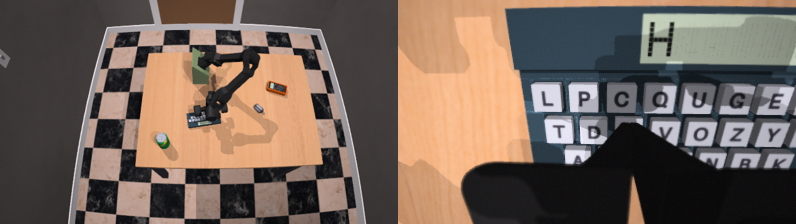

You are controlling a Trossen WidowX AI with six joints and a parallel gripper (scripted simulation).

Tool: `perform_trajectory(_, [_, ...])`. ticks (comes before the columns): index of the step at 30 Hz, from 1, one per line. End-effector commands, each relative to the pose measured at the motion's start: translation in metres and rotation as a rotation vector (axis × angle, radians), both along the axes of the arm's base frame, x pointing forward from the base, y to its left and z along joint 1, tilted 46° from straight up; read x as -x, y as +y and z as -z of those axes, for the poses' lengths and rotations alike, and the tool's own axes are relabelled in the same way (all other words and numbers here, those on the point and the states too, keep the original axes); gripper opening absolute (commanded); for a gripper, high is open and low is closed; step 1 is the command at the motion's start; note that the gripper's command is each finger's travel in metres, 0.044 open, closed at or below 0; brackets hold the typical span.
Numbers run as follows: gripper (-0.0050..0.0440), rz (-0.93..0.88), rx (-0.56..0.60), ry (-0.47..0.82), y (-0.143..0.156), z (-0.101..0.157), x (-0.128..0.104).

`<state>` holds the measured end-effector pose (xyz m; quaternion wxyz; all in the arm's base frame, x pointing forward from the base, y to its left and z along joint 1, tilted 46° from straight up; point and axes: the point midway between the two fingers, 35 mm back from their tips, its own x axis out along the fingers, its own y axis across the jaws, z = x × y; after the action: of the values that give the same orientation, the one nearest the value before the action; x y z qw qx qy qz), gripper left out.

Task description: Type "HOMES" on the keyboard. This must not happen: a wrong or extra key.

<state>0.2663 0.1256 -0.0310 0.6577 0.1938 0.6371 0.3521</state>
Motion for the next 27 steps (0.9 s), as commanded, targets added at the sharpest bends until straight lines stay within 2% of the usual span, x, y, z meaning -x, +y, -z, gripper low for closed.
perform_trajectory(1, [-0.005,-0.001,-0.004,-0.003,0.002,0.0,0.0])
perform_trajectory(14, [-0.005,0.0,-0.003,-0.015,0.001,-0.003,-0.003])
perform_trajectory(20, [-0.005,0.0,0.003,-0.034,-0.024,-0.029,-0.009])
perform_trajectory(25, [-0.005,0.0,0.0,-0.031,-0.025,-0.029,-0.008])
perform_trajectory(27, [-0.005,0.001,0.003,-0.028,-0.029,-0.021,-0.011])
